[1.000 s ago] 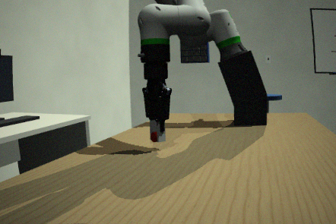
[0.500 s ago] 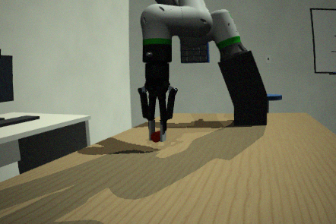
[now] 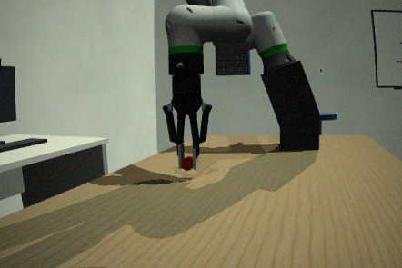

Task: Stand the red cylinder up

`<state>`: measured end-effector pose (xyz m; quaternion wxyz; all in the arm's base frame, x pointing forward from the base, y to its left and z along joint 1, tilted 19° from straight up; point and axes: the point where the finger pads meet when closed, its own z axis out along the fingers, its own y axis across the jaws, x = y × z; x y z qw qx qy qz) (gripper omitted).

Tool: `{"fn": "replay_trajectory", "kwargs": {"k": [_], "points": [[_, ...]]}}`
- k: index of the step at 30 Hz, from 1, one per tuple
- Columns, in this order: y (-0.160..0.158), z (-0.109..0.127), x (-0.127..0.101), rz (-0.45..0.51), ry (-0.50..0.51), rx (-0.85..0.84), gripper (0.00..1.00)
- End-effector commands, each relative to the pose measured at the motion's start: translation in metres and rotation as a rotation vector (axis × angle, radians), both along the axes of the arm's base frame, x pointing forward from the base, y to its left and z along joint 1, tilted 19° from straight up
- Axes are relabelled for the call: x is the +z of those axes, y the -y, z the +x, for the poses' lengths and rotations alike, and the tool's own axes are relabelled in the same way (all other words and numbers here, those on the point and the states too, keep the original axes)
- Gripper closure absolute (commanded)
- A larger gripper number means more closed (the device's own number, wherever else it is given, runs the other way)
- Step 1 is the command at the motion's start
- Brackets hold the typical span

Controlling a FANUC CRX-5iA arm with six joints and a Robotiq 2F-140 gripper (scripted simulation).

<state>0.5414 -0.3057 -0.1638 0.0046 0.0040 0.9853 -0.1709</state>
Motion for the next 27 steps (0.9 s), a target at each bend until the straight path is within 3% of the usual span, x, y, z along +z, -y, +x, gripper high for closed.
{"fn": "replay_trajectory", "kwargs": {"k": [1, 8, 18, 27], "points": [[0.0000, 0.0002, 0.0002, 0.004, -0.071, 0.192, 0.81], [0.0000, 0.0002, 0.0002, 0.002, -0.156, 0.432, 0.81], [0.0003, 0.0003, -0.0001, 0.004, -0.155, 0.447, 0.81], [0.0017, -0.0017, -0.0004, 0.059, 0.070, 0.525, 0.81]]}}
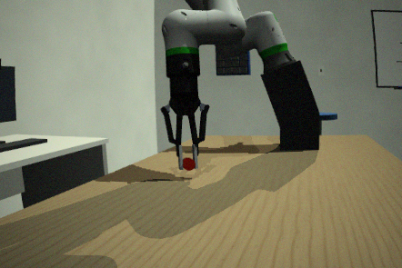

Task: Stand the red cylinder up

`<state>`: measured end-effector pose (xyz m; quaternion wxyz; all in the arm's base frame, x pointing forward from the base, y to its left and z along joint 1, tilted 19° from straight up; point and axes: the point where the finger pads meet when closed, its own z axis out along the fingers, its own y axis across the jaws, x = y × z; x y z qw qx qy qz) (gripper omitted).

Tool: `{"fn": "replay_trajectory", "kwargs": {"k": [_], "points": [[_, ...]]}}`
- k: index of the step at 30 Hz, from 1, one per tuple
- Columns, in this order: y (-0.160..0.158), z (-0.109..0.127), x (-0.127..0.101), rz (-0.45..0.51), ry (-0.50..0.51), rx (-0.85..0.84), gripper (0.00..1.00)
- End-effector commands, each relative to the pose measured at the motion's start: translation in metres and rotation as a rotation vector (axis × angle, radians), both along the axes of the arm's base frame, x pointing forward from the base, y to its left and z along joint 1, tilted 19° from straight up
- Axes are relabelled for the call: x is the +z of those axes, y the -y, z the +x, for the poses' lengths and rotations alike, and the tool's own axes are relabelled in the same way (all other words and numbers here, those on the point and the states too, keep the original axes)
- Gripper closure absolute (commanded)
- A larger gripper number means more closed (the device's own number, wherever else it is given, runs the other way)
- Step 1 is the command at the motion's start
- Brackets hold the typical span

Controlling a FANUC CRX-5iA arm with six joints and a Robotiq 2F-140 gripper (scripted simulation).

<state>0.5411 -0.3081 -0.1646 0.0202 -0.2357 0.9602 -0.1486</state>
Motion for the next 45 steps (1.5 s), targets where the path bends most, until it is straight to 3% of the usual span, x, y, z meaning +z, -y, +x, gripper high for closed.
{"fn": "replay_trajectory", "kwargs": {"k": [1, 14, 25, 39, 45], "points": [[-0.0012, -0.0017, 0.0009, 0.060, 0.121, 0.043, 0.81], [0.0012, -0.0038, 0.0004, 0.066, 0.135, 0.049, 0.81], [0.0034, -0.0074, -0.0007, 0.170, 0.330, 0.117, 0.81], [0.0034, -0.0078, -0.0012, 0.185, 0.358, 0.128, 0.81], [0.0063, -0.0094, -0.0046, 0.265, 0.506, 0.183, 0.81]]}}
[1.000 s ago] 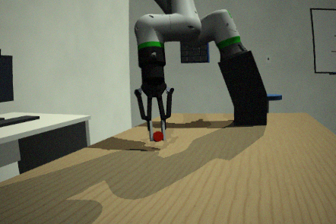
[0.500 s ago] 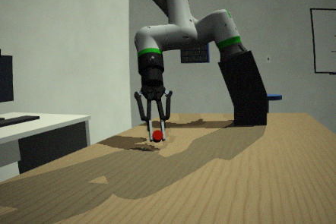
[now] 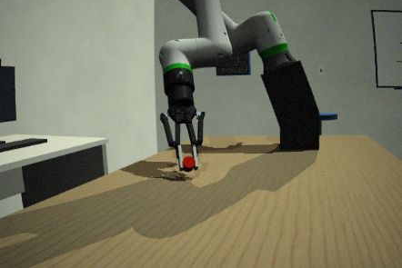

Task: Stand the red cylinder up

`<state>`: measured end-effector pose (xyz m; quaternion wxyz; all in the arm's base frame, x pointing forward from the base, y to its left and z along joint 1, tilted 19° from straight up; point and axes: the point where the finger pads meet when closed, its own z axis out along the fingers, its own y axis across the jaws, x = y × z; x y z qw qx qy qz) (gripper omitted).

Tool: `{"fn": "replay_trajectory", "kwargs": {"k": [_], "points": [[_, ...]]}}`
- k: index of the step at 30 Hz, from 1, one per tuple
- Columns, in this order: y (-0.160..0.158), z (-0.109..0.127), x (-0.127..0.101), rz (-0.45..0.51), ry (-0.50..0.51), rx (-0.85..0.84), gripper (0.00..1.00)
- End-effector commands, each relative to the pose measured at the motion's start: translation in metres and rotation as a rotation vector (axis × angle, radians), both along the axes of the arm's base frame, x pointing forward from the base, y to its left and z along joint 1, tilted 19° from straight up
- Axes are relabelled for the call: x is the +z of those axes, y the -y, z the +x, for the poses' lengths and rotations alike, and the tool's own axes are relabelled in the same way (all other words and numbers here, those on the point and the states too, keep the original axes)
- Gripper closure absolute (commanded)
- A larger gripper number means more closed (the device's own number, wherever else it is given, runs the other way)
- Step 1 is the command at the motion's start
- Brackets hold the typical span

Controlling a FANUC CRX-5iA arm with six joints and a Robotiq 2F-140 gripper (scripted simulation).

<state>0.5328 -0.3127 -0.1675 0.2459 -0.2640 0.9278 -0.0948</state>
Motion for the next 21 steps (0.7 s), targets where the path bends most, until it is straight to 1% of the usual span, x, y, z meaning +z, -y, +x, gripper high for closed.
{"fn": "replay_trajectory", "kwargs": {"k": [1, 4, 15, 17, 21], "points": [[0.0013, -0.0018, -0.0011, 0.075, 0.125, 0.053, 0.81], [0.0005, -0.0030, 0.0004, 0.092, 0.159, 0.062, 0.81], [0.0009, -0.0028, 0.0000, 0.096, 0.167, 0.065, 0.81], [0.0022, -0.0018, -0.0021, 0.115, 0.202, 0.082, 0.81], [0.0035, -0.0033, -0.0042, 0.183, 0.330, 0.128, 0.81]]}}
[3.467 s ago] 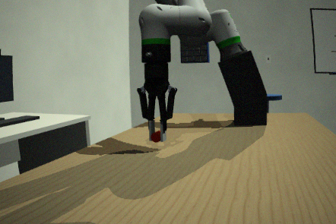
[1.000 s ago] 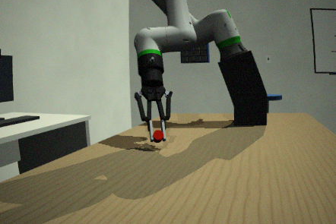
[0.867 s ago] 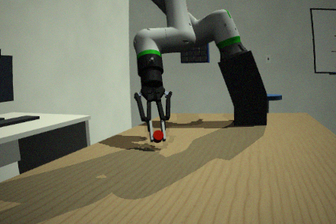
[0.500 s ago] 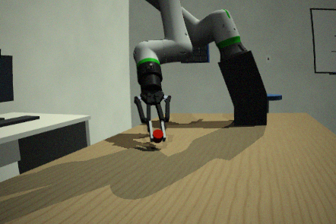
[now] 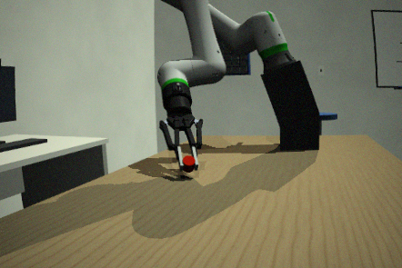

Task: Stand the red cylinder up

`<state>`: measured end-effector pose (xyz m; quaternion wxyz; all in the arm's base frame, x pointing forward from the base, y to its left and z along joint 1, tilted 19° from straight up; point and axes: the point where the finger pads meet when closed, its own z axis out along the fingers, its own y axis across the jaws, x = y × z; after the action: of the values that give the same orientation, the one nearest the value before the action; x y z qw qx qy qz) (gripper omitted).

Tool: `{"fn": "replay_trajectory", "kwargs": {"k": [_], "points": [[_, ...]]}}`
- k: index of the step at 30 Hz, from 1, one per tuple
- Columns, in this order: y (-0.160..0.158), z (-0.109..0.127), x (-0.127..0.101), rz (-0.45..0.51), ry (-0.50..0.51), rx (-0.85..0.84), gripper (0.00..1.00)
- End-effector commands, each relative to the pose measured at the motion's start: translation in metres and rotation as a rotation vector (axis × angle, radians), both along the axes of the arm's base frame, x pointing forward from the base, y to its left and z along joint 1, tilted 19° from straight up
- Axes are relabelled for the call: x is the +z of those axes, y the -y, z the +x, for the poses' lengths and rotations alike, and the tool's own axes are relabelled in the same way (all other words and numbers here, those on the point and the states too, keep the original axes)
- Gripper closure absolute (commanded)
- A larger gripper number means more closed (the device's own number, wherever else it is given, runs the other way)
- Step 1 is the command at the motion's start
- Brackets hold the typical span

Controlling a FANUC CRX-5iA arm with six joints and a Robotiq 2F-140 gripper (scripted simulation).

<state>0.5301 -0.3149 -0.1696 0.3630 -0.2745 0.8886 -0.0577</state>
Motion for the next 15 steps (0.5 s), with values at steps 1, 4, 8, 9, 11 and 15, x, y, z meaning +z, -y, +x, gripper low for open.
{"fn": "replay_trajectory", "kwargs": {"k": [1, 4, 8, 9, 11, 15], "points": [[0.0011, -0.0017, -0.0016, 0.077, 0.140, 0.054, 0.81], [0.0009, -0.0029, -0.0008, 0.090, 0.163, 0.060, 0.81], [0.0009, -0.0030, -0.0007, 0.091, 0.165, 0.060, 0.81], [0.0009, -0.0030, -0.0007, 0.091, 0.165, 0.060, 0.81], [0.0009, -0.0030, -0.0007, 0.091, 0.165, 0.060, 0.81], [0.0009, -0.0030, -0.0008, 0.092, 0.166, 0.061, 0.81]]}}
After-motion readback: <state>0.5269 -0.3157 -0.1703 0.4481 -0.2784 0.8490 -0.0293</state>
